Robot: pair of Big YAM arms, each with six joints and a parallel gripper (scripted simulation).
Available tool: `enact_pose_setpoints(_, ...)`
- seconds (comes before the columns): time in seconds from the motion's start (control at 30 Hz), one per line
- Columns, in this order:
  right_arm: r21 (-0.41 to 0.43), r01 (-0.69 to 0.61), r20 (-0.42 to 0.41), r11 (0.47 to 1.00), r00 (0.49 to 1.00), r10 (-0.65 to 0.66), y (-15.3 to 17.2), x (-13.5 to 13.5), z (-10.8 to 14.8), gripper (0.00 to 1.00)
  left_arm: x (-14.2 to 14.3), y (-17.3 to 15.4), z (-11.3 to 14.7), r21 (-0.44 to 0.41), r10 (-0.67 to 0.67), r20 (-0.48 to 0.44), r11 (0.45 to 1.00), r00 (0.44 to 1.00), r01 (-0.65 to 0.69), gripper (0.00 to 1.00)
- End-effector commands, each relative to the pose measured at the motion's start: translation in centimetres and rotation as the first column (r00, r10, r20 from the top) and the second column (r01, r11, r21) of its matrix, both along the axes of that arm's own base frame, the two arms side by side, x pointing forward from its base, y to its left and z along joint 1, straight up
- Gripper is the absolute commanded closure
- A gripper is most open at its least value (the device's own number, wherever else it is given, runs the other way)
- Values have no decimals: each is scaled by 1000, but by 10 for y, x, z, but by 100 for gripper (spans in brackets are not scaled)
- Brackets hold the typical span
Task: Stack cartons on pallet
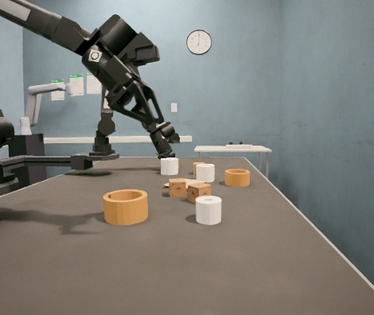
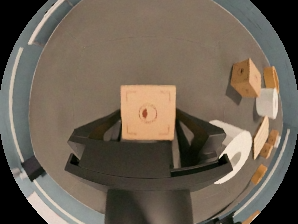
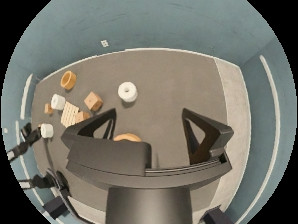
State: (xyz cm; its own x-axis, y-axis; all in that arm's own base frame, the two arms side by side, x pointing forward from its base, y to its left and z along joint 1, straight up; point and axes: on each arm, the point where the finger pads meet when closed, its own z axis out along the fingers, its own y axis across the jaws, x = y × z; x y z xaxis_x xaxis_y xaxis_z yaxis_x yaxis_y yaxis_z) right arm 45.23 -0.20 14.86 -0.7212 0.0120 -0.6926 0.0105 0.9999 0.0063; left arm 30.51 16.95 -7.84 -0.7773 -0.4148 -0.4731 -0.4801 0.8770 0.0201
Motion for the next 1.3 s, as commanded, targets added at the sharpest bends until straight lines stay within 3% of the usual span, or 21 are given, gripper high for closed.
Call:
enact_pose_setpoints(0.0,-10,-10,36,1000,999,11,0,13,20,0,-2,-1,6,3,13,19,1000,1000,-13,24)
enact_pose_setpoints(0.17,-10,-10,36,1000,999,11,0,13,20,0,-1,-1,8,-1,22,25,1000,999,-22,24)
enact_pose_setpoints(0.27,-10,-10,36,1000,999,11,0,13,20,0,-14,-8,4,-18,21,-2,1000,1000,-21,24)
enact_pose_setpoints(0.5,-10,-10,36,1000,999,11,0,13,20,0,-13,-10,18,-10,16,8,1000,1000,-16,24)
enact_pose_setpoints(0.57,-10,-10,36,1000,999,11,0,13,20,0,-16,-12,20,-12,16,6,1000,1000,-16,2)
enact_pose_setpoints(0.6,-10,-10,36,1000,999,11,0,13,20,0,-22,-15,20,-16,16,-3,1000,1000,-16,0)
enact_pose_setpoints(0.7,-10,-10,36,1000,999,11,0,13,20,0,-25,-17,23,-16,14,-5,1000,1000,-14,0)
enact_pose_setpoints(0.87,-10,-10,36,1000,999,11,0,13,20,0,-40,-27,53,-14,13,-5,1000,1000,-13,0)
enact_pose_setpoints(0.97,-10,-10,36,1000,999,11,0,13,20,0,-30,-22,76,2,13,25,1000,1000,-13,0)
enact_pose_setpoints(1.27,-10,-10,36,1000,999,11,0,13,20,0,-19,-15,75,4,15,29,1000,999,-15,0)
